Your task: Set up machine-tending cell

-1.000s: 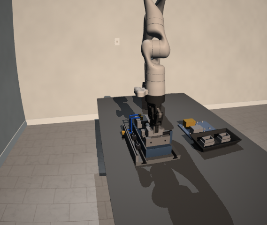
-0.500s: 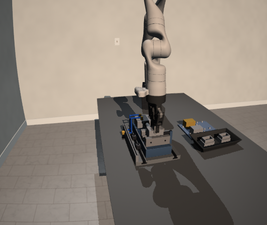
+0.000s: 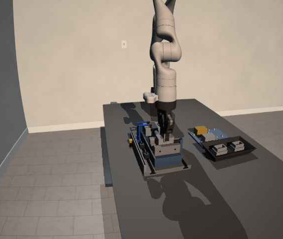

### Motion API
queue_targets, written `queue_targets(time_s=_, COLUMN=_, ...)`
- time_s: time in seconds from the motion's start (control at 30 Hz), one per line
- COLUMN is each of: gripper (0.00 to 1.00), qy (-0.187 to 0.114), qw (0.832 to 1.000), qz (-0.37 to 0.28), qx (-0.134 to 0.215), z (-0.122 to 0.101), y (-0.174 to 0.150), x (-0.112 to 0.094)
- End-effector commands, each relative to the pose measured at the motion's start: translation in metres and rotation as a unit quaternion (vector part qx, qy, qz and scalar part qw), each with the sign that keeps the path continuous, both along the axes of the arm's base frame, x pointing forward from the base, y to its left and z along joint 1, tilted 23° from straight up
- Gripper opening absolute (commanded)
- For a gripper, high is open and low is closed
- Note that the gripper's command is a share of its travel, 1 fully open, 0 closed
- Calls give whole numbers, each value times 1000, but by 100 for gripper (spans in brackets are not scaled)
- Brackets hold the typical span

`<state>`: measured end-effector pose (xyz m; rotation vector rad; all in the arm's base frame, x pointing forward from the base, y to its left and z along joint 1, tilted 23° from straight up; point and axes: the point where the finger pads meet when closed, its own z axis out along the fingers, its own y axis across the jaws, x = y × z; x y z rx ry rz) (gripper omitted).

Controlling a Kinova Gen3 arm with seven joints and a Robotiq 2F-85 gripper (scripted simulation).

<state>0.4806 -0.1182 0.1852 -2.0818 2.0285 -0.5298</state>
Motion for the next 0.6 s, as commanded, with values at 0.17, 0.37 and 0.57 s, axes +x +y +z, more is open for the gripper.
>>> queue_targets(time_s=0.17, gripper=0, qy=-1, qw=1000, qz=0, qx=0, z=1, y=0, x=0)
queue_targets(time_s=0.37, gripper=0, qy=-1, qw=1000, qz=0, qx=0, z=1, y=0, x=0)
queue_targets(time_s=0.57, gripper=0, qy=-1, qw=1000, qz=0, qx=0, z=1, y=0, x=0)
